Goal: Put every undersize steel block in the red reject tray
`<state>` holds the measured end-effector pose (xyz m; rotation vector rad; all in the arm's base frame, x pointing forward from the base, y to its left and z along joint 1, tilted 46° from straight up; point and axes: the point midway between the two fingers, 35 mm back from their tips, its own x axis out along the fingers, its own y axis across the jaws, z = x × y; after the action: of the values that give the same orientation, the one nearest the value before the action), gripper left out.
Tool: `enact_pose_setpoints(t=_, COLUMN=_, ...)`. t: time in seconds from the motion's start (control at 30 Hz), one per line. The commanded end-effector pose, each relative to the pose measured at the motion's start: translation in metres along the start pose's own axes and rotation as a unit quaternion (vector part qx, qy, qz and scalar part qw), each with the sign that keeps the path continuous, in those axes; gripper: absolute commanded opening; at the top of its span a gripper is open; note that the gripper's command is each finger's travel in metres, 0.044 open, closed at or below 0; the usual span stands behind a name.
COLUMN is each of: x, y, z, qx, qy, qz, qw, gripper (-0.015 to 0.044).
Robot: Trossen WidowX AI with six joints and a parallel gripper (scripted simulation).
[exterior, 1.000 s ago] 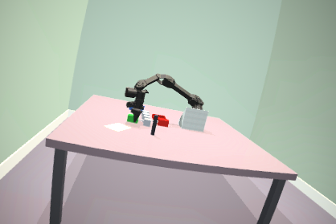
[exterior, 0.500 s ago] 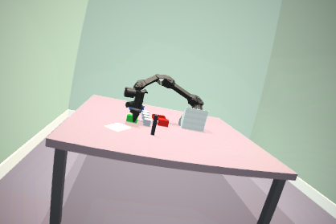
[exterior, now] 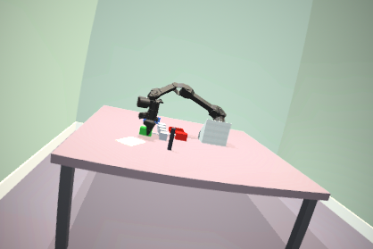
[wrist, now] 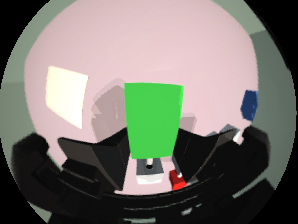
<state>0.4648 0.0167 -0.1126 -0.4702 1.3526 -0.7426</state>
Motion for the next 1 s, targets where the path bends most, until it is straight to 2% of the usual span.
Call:
enact_pose_setpoints(t=0.0, x=-0.003, y=0.0, z=0.003, qx=-0.001, qy=-0.004, qz=0.0, qw=1.0, gripper=0.0)
enact_pose_setpoints(t=0.3, x=-0.003, y=0.0, z=0.009, qx=-0.001, qy=-0.004, qz=0.0, qw=1.0, gripper=0.0)
enact_pose_setpoints(t=0.47, x=-0.035, y=-0.001, z=0.004, qx=0.0, qy=0.001, qz=-0.001, qw=1.0, gripper=0.0)
enact_pose_setpoints(t=0.97, x=-0.029, y=-0.005, z=0.001, qx=-0.005, qy=0.012, qz=-0.009, qw=1.0, gripper=0.0)
